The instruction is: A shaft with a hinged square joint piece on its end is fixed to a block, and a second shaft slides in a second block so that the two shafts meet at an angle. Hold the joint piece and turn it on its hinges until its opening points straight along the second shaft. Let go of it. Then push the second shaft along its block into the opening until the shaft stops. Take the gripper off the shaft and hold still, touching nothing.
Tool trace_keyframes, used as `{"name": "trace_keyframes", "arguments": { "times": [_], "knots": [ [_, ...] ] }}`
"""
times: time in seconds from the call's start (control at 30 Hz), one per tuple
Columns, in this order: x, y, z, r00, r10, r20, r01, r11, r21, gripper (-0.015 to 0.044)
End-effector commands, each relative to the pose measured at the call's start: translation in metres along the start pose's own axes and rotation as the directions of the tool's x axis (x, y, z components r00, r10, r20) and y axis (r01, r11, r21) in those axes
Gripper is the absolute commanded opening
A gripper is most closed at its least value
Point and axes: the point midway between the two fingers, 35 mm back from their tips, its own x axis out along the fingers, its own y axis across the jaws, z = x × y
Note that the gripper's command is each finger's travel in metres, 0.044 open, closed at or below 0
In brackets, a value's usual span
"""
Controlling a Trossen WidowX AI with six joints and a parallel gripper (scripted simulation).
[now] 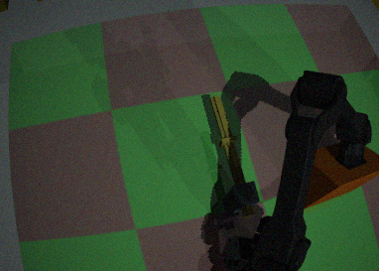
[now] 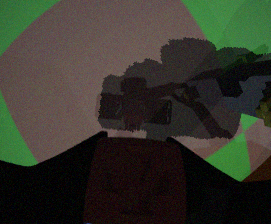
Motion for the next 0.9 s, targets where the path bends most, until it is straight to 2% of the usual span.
{"name": "trace_keyframes", "arguments": {
  "times": [0.0,0.13,0.33,0.53,0.87],
  "knots": [
    [0.0,0.0,0.0,1.0,0.0,0.0,0.0,1.0,0.0,0.0147],
    [0.0,0.0,0.0,1.0,0.0,0.0,0.0,1.0,0.0,0.0147],
    [0.0,0.0,0.0,1.0,0.0,0.0,0.0,1.0,0.0,0.0],
    [0.0004,-0.0005,0.0001,1.0,-0.002,-0.009,0.002,1.0,0.013,0.0],
    [0.0046,-0.0071,0.0016,0.995,-0.017,-0.103,0.033,0.987,0.155,0.0]
  ]
}}
